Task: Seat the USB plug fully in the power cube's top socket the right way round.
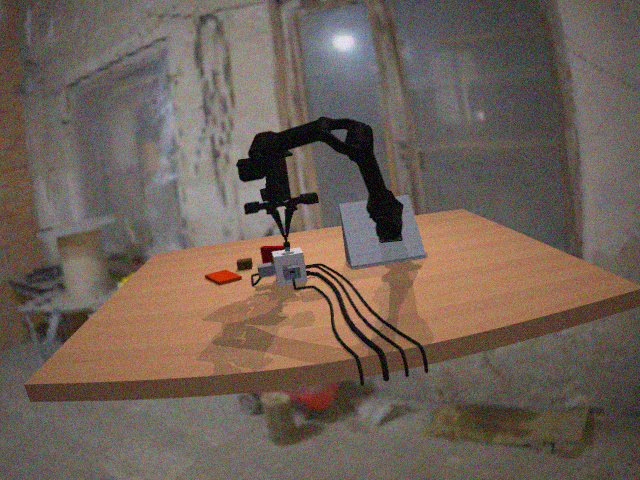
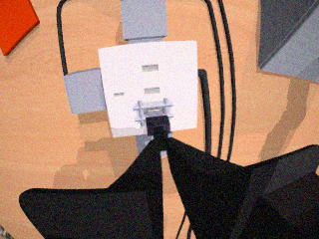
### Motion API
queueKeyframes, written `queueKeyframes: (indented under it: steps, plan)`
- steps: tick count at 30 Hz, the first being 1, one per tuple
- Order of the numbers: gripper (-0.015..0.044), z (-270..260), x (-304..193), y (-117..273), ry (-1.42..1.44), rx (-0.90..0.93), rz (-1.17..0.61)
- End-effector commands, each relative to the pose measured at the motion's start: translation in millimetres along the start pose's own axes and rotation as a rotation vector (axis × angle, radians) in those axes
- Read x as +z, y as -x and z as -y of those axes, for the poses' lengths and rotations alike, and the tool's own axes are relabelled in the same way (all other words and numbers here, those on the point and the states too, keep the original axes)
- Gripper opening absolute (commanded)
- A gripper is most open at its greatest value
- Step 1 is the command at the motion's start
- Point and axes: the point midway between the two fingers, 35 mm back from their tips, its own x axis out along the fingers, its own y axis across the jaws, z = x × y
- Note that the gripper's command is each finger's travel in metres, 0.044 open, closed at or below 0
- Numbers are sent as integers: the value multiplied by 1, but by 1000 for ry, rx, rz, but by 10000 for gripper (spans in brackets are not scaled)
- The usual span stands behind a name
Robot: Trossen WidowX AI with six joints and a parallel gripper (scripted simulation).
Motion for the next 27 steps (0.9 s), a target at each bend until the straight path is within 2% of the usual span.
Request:
queueKeyframes:
  steps: [1,27]
  plan:
    - [0,0,0,-1,-3,2,-4]
    - [0,0,0,-4,-3,2,-4]
